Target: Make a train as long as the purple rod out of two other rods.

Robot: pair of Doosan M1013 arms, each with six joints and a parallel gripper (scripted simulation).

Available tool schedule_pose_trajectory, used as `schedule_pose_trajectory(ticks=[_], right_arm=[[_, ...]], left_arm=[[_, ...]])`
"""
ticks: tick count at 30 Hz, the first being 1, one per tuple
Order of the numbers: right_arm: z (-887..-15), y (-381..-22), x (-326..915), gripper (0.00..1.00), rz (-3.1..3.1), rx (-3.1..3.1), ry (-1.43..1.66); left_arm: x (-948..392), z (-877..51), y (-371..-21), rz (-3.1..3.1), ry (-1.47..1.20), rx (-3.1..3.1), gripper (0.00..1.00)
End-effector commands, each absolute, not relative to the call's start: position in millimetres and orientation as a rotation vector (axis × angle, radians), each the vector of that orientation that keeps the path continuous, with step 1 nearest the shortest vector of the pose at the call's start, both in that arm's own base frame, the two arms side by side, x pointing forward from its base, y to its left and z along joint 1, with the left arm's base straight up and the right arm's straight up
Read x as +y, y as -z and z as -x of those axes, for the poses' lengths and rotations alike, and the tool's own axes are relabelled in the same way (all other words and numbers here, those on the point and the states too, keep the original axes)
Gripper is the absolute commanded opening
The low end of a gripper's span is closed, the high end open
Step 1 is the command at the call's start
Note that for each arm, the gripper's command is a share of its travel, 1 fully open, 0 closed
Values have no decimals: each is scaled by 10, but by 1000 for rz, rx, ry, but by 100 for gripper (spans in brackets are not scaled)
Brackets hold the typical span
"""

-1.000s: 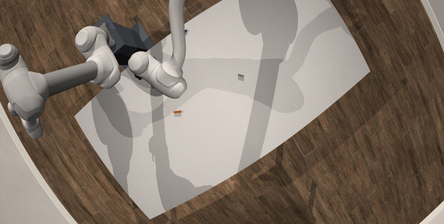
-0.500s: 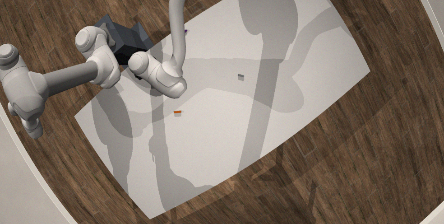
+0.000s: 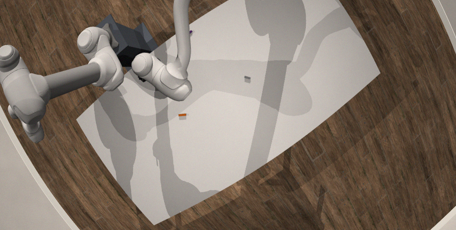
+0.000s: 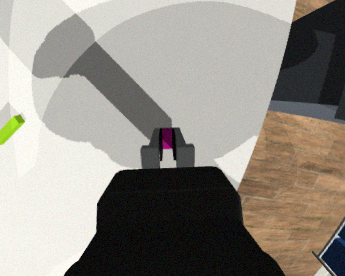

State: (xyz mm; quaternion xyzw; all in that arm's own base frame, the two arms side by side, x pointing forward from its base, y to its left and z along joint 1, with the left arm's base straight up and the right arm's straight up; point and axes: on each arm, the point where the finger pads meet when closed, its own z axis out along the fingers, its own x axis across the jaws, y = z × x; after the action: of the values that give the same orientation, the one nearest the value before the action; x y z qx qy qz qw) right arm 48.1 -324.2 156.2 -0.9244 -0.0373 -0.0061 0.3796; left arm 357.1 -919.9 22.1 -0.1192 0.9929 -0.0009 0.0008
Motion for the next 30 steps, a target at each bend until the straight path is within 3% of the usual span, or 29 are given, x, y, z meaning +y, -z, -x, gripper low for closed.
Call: schedule_pose_trajectory(ticks=[1,5,6,10,11,16,17,30], right_arm=[[-443,-1588,-3218,100,2354,-103,9],[-443,-1588,-3218,100,2354,-103,9],[-443,-1588,-3218,100,2354,-103,9],[-443,-1588,-3218,100,2354,-103,9],[-443,-1588,-3218,100,2354,-103,9],[-443,-1588,-3218,100,2354,-103,9],[-443,-1588,-3218,100,2354,-103,9],[-443,-1588,-3218,100,2354,-103,9]], left_arm=[[-9205,-3546,-174,367,1,3122,24],[-9205,-3546,-174,367,1,3122,30],[-9205,-3546,-174,367,1,3122,36],[-9205,-3546,-174,367,1,3122,36],[-9205,-3546,-174,367,1,3122,42],[-9205,-3546,-174,367,1,3122,48],[-9205,-3546,-174,367,1,3122,54],[-9204,-3546,-189,367,0,3122,54]])
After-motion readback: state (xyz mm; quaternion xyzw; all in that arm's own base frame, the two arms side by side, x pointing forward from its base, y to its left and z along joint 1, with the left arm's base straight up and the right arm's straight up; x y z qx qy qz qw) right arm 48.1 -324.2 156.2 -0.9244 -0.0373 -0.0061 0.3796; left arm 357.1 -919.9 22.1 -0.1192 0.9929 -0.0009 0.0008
